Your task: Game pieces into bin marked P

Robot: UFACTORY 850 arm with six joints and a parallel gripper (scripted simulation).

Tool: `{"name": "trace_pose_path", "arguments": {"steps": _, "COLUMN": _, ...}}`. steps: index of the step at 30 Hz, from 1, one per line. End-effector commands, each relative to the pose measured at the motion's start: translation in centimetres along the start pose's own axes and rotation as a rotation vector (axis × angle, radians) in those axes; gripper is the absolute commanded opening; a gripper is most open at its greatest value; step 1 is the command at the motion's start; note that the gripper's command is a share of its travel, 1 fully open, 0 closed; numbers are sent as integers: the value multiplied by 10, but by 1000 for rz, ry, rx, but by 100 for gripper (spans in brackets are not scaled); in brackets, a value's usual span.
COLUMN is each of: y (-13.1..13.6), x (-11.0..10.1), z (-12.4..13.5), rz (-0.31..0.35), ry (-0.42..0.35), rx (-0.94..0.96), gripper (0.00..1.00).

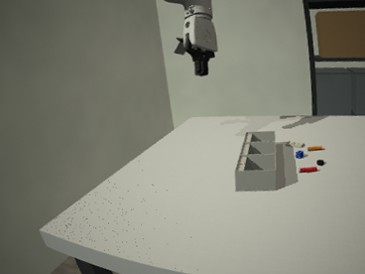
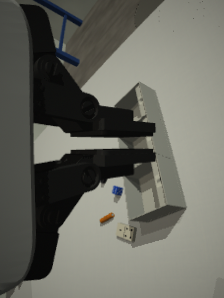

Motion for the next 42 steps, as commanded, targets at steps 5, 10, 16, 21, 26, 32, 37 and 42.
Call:
{"name": "trace_pose_path", "arguments": {"steps": 5, "y": -1, "x": 3, "z": 42, "rz": 47, "ry": 44, "rx": -61, "gripper": 7}}
{"name": "trace_pose_path", "arguments": {"steps": 10, "y": 0, "x": 5, "z": 58, "rz": 70, "ry": 54, "rx": -90, "gripper": 7}}
{"name": "trace_pose_path", "arguments": {"steps": 16, "y": 3, "x": 9, "z": 83, "rz": 94, "ry": 64, "rx": -119, "gripper": 7}}
{"name": "trace_pose_path", "arguments": {"steps": 21, "y": 7, "x": 12, "z": 105, "rz": 119, "ry": 73, "rx": -150, "gripper": 7}}
{"name": "trace_pose_path", "arguments": {"steps": 26, "y": 12, "x": 15, "z": 128, "rz": 144, "ry": 81, "rx": -181, "gripper": 7}}
{"name": "trace_pose_path", "arguments": {"steps": 32, "y": 18, "x": 19, "z": 152, "rz": 169, "ry": 88, "rx": -214, "gripper": 7}}
{"name": "trace_pose_path", "arguments": {"steps": 37, "y": 25, "x": 23, "z": 176, "rz": 195, "ry": 95, "rx": -247, "gripper": 7}}
{"name": "trace_pose_path", "arguments": {"steps": 42, "y": 30, "x": 26, "z": 192, "rz": 221, "ry": 101, "rx": -281, "gripper": 7}}
Point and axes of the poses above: the point where the finger pads meet when closed, its own x axis out along the fingers, its own y axis across the jaws, z = x × y, the point moved 1 cm from there along -x, back along the fingers, and after that the axes turned 4 degrees about x, right-handed, at the moved point
